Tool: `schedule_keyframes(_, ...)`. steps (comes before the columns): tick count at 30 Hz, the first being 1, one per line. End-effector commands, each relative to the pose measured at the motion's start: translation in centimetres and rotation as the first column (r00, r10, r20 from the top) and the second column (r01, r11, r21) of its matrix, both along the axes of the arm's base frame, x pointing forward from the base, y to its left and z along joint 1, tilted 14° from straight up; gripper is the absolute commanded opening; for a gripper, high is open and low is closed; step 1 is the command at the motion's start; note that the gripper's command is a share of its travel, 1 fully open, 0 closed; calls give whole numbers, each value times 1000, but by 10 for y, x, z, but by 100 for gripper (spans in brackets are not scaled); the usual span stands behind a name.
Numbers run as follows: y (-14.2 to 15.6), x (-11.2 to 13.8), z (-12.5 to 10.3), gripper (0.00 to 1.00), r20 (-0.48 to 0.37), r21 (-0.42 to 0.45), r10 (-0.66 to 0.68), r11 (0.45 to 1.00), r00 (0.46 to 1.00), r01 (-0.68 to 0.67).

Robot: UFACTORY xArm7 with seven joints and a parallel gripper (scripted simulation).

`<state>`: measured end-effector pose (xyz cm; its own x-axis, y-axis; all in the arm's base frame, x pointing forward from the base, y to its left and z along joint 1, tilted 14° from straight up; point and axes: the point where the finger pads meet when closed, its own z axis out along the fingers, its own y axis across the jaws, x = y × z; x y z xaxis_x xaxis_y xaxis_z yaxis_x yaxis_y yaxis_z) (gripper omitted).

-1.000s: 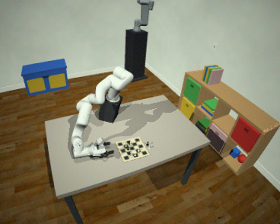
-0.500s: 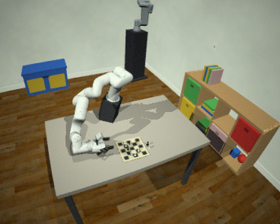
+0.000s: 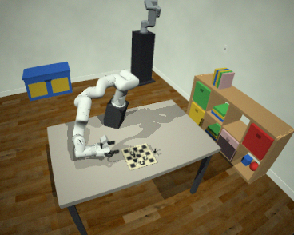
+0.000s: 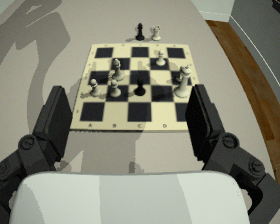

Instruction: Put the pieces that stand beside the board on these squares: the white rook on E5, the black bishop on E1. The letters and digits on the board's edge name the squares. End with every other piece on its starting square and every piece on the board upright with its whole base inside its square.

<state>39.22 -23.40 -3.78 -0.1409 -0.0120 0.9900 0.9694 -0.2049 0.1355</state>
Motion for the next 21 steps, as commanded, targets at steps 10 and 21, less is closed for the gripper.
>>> schedule_keyframes(10,35,16,11,100,96,-203,94,976,991,-73)
schedule_keyframes(21,76,31,20,100,172,-415,214,901,962,-127)
